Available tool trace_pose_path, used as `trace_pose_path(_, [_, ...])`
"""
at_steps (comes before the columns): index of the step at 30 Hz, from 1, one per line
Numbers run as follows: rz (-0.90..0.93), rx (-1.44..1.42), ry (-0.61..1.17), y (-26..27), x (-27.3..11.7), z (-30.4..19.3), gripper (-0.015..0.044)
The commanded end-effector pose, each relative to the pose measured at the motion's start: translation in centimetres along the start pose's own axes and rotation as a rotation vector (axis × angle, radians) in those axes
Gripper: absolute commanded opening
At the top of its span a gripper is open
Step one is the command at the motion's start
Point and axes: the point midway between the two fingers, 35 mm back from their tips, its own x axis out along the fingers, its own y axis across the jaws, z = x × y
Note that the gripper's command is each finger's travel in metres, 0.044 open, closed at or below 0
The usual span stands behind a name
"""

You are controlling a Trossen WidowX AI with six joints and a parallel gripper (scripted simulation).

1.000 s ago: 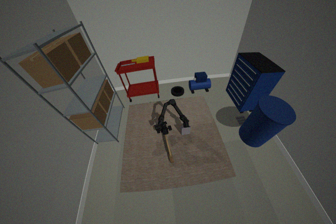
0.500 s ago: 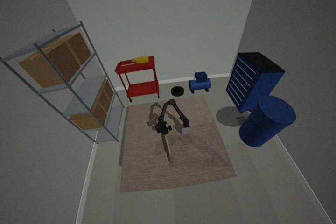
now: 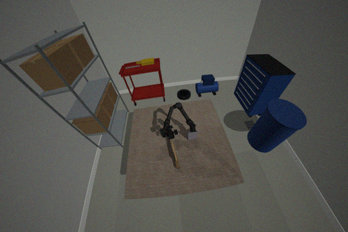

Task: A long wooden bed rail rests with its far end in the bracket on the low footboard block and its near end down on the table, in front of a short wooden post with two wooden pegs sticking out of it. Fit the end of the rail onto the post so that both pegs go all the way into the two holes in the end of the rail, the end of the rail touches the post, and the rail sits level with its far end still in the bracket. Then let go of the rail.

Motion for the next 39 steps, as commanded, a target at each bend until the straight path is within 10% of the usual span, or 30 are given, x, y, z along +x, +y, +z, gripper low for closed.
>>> trace_pose_path(1, [-0.003, -0.001, -0.003, -0.1, -0.2, -0.2, 0.0])
trace_pose_path(39, [-0.003, -0.001, -0.003, -0.1, -0.1, -1.4, 0.0])
